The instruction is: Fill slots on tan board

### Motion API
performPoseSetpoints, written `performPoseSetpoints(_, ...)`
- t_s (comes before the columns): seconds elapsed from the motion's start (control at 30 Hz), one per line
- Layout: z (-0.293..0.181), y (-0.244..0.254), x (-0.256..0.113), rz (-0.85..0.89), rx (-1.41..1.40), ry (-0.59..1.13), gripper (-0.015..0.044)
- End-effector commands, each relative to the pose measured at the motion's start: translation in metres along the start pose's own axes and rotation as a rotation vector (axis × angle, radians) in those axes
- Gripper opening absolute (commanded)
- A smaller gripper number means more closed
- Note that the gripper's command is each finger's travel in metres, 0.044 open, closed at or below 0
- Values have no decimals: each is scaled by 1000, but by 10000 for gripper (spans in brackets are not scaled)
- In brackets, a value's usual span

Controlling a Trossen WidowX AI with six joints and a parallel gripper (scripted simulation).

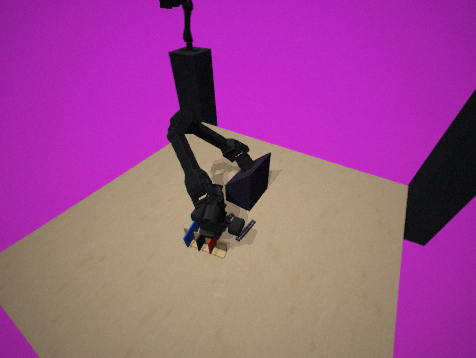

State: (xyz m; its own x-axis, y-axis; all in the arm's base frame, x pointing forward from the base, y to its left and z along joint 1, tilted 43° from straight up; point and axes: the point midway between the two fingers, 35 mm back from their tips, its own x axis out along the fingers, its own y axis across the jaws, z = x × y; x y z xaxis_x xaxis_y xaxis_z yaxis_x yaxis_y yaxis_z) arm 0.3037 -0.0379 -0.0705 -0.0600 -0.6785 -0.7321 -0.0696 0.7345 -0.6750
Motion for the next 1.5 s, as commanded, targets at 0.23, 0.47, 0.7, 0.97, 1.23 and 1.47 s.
performPoseSetpoints(0.23,-2,-1,1,2,-17,6,0)
performPoseSetpoints(0.47,-1,-1,1,2,-23,6,0)
performPoseSetpoints(0.7,-2,0,2,2,-4,6,0)
performPoseSetpoints(0.97,-3,0,2,2,10,6,0)
performPoseSetpoints(1.23,-2,-1,2,2,-2,6,0)
performPoseSetpoints(1.47,-3,-1,1,2,-15,6,0)
